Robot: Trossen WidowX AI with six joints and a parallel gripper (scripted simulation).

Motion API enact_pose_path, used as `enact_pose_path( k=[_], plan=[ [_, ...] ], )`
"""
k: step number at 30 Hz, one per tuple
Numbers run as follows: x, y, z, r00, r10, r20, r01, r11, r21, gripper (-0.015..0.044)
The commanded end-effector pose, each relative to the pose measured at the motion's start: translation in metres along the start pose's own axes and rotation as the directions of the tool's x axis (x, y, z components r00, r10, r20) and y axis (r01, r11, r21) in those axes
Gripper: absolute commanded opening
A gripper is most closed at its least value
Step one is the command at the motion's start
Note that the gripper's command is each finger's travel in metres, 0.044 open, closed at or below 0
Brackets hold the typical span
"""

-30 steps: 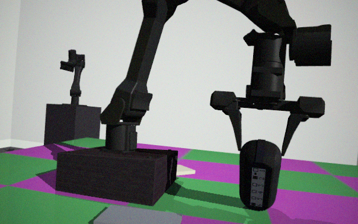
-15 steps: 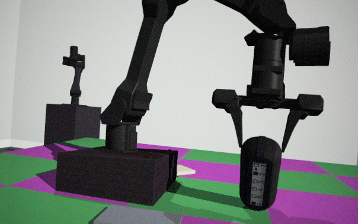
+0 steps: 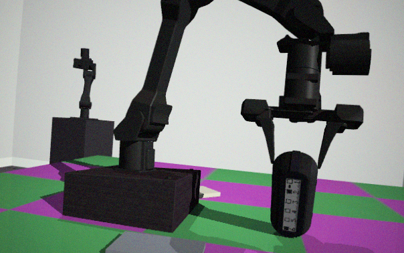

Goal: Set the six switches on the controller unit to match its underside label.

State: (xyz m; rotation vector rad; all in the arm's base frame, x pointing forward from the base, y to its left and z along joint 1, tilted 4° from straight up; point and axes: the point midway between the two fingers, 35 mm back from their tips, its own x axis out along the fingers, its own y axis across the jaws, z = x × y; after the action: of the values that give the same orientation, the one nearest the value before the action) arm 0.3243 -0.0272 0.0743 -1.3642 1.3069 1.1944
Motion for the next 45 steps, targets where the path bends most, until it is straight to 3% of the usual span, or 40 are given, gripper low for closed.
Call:
enact_pose_path(
  k=[1, 27, 45],
  plan=[
    [-0.002, 0.000, 0.007, 1.000, -0.002, 0.000, 0.002, 1.000, -0.003, 0.0335],
    [-0.010, 0.000, 0.029, 0.999, -0.002, -0.051, 0.002, 1.000, -0.003, 0.0335],
    [-0.014, 0.000, 0.042, 1.000, -0.002, -0.016, 0.002, 1.000, -0.003, 0.0336]
  ],
)
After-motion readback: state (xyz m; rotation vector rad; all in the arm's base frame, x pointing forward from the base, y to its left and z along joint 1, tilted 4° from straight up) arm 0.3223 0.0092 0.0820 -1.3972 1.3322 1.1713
